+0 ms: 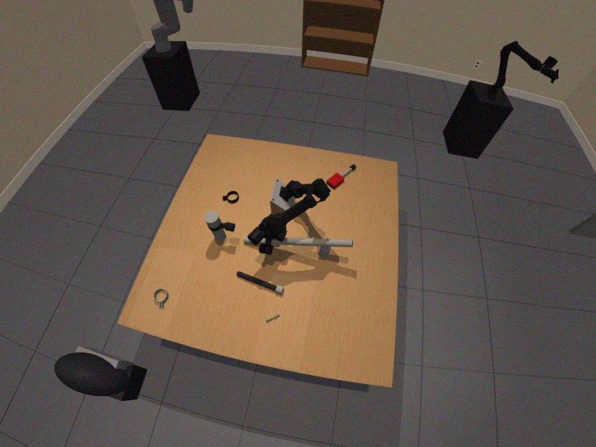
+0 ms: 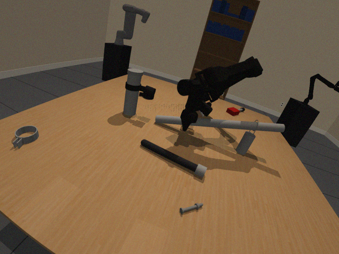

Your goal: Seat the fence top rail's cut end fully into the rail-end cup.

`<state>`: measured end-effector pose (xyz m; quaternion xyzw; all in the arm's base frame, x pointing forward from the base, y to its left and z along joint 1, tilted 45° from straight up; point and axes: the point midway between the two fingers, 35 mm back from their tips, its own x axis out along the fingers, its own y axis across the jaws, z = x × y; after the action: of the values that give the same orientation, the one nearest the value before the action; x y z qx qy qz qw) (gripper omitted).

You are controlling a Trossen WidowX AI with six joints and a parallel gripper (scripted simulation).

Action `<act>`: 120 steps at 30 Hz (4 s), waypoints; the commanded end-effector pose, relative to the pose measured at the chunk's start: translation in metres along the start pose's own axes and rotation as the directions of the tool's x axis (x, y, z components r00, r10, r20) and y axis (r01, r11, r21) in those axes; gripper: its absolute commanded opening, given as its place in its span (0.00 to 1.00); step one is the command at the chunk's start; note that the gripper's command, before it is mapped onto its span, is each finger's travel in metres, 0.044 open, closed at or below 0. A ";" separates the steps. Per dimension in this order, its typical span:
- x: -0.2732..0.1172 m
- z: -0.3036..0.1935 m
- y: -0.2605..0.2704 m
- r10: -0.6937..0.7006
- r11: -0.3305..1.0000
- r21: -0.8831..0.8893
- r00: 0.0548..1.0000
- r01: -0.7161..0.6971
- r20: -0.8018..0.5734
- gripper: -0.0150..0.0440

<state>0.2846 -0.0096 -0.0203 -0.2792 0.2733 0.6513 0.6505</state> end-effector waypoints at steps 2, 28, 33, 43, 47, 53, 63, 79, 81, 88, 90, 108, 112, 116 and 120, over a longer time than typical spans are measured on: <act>0.004 0.000 0.001 0.002 1.000 0.011 1.000 -0.002 0.005 0.87; -0.018 -0.004 -0.001 0.003 1.000 0.005 0.998 -0.003 -0.057 0.25; -0.051 -0.011 -0.002 0.006 1.000 0.001 0.984 -0.006 -0.178 0.25; -0.077 -0.015 0.000 0.010 1.000 0.002 0.965 -0.010 -0.263 0.25; -0.077 -0.015 0.000 0.010 1.000 0.002 0.965 -0.010 -0.263 0.25; -0.072 -0.013 0.001 0.019 1.000 0.009 0.969 -0.017 -0.246 0.25; -0.071 -0.013 0.001 0.022 1.000 0.012 0.970 -0.019 -0.241 0.25; -0.076 -0.015 -0.001 0.022 1.000 0.012 0.970 -0.019 -0.241 0.25; -0.077 -0.015 -0.001 0.022 1.000 0.012 0.970 -0.019 -0.241 0.25; -0.079 -0.016 -0.002 0.022 1.000 0.012 0.970 -0.019 -0.241 0.25; -0.080 -0.016 -0.003 0.022 1.000 0.012 0.970 -0.019 -0.241 0.25; -0.077 -0.034 0.000 0.030 1.000 0.011 0.972 -0.028 -0.234 0.25; -0.076 -0.037 0.000 0.031 1.000 0.010 0.972 -0.029 -0.232 0.25; -0.076 -0.037 0.000 0.031 1.000 0.010 0.972 -0.029 -0.232 0.25; -0.076 -0.037 0.000 0.031 1.000 0.010 0.972 -0.029 -0.232 0.25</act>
<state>0.2844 -0.0831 0.0099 -0.3415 0.3514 0.6267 0.6059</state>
